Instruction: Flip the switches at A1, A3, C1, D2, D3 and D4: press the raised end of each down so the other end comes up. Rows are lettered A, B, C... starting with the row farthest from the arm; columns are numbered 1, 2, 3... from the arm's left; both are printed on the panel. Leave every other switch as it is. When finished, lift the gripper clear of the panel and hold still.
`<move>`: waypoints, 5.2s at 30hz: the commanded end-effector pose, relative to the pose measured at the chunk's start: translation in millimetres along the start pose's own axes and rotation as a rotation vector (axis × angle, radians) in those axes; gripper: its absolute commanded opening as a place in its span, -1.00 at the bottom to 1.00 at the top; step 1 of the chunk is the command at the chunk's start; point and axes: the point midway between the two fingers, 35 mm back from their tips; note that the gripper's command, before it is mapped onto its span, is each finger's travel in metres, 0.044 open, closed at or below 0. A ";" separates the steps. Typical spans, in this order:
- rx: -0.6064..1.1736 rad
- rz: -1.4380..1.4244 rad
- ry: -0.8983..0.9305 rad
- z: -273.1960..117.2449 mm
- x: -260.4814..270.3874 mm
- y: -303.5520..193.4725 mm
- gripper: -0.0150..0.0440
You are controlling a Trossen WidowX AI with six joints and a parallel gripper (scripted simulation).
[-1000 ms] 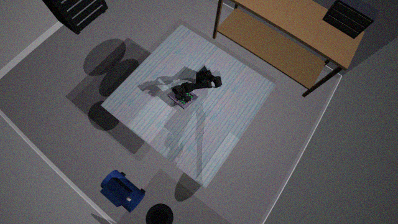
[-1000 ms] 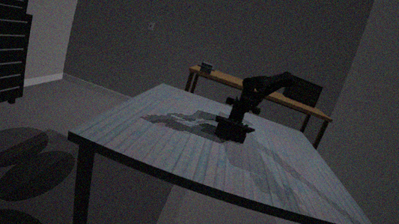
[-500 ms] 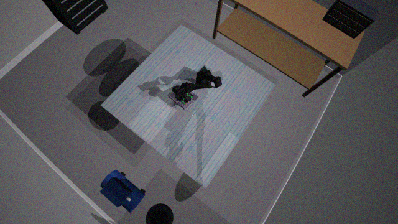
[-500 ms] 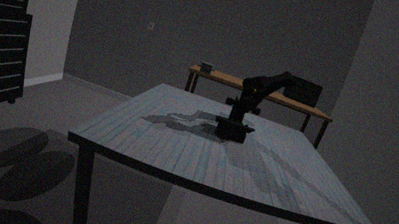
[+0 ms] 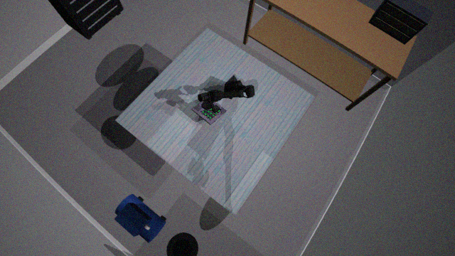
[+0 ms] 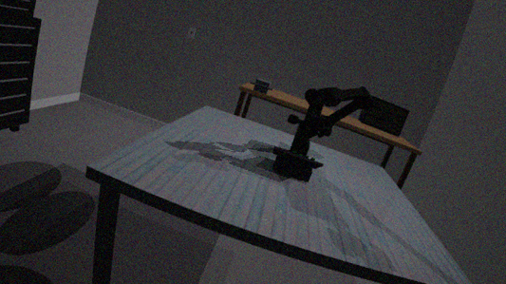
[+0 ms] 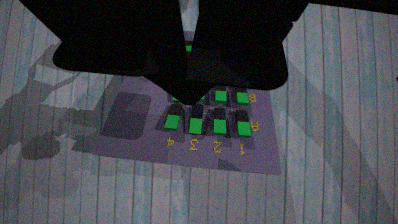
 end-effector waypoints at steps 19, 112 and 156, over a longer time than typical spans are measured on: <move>-0.008 -0.020 0.000 8.4 68.7 -62.8 -0.49; -0.004 -0.021 0.003 45.5 69.5 -61.8 -0.49; -0.053 -0.019 -0.006 29.2 51.9 -126.6 -0.49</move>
Point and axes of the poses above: the point midway between the two fingers, 35 mm back from their tips, its own z axis out along the fingers, its own x axis across the jaws, y = z × x, and after that the axes turned 10 degrees about -z, right-handed
